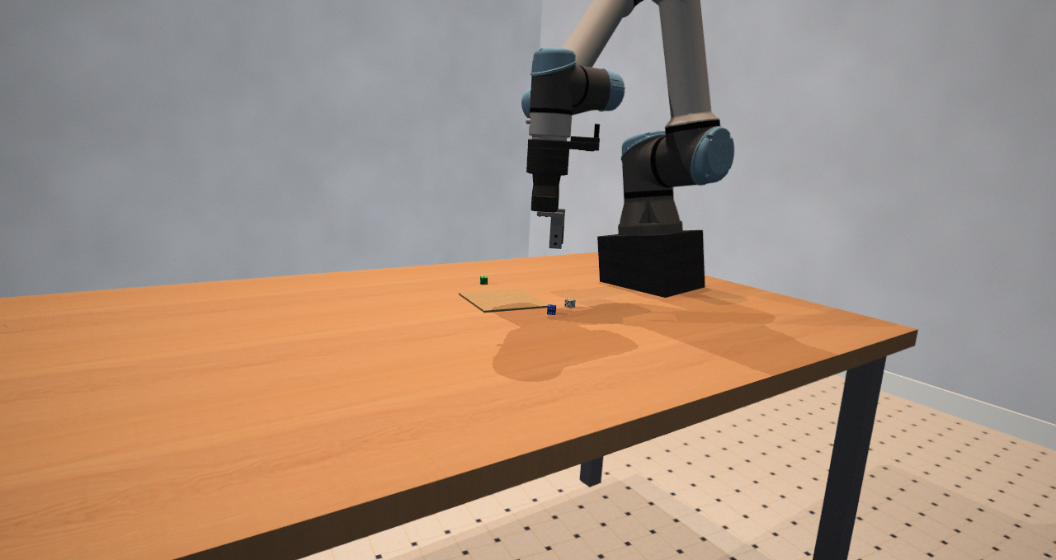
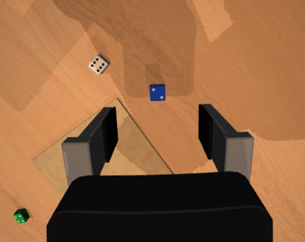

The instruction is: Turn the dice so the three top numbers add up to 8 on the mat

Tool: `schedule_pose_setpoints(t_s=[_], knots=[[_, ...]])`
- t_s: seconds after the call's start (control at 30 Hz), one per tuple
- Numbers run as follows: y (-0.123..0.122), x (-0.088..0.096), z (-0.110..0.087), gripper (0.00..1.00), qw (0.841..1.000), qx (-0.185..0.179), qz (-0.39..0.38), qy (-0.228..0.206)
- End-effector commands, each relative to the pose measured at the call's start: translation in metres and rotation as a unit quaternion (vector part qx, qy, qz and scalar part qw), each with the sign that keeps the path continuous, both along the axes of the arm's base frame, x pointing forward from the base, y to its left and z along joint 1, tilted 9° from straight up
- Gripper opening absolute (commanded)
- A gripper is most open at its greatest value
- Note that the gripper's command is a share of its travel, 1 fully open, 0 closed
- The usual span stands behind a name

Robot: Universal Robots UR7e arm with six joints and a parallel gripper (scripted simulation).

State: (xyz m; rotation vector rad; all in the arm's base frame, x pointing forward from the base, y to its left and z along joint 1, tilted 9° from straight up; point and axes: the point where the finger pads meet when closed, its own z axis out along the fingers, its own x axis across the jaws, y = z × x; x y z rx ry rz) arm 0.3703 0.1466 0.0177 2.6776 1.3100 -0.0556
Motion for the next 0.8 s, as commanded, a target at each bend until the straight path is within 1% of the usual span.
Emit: schedule_pose_setpoints(t_s=[0.0,0.4,0.63,0.7,0.77], knots=[[0.0,0.0005,0.0002,1.0,1.0,0.0,0.001,-0.001],[0.0,0.0002,-0.0007,1.0,1.0,0.0,0.014,0.001],[-0.0005,-0.0012,-0.0048,1.0,0.997,-0.003,0.072,0.011],[-0.0005,-0.0012,-0.0048,1.0,0.997,-0.003,0.072,0.011],[-0.0007,-0.0017,-0.0067,1.0,0.995,-0.004,0.098,0.015]])
